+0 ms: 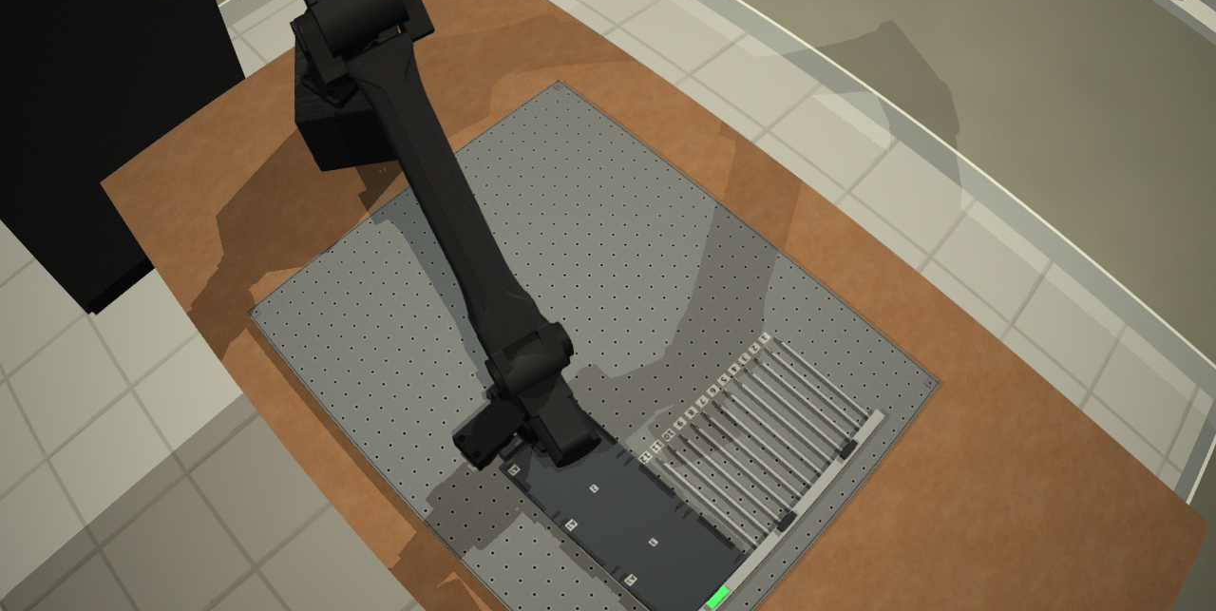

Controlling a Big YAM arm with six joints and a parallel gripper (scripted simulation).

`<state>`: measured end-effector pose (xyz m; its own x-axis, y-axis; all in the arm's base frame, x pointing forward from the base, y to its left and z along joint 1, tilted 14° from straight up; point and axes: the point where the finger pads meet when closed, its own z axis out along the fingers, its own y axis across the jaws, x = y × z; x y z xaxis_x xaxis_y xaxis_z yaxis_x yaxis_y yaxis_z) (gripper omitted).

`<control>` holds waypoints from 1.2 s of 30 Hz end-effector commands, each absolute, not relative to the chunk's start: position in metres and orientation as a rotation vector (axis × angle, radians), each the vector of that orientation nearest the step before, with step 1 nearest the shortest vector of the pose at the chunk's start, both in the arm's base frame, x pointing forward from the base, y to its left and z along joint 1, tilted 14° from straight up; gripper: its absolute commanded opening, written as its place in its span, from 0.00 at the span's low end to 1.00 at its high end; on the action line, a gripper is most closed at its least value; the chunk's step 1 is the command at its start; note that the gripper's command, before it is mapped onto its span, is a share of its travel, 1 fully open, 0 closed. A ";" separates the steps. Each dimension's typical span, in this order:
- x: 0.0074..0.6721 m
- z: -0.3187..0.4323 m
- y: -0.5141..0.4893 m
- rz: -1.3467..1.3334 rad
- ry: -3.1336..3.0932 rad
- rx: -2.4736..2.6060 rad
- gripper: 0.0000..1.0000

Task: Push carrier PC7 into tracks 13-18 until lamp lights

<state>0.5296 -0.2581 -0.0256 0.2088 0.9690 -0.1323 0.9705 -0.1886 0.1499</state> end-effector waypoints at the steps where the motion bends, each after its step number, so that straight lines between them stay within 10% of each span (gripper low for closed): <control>1: 0.584 -0.007 -0.265 0.065 1.804 2.202 0.00; 9: 0.584 -0.007 -0.265 0.065 1.804 2.202 0.00; 10: 0.584 -0.007 -0.265 0.065 1.804 2.202 1.00; 36: 0.575 -0.010 -0.266 0.047 1.817 2.219 1.00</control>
<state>0.5586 -0.2641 -0.0185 0.2095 0.9673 -0.1426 0.9626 -0.1784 0.2041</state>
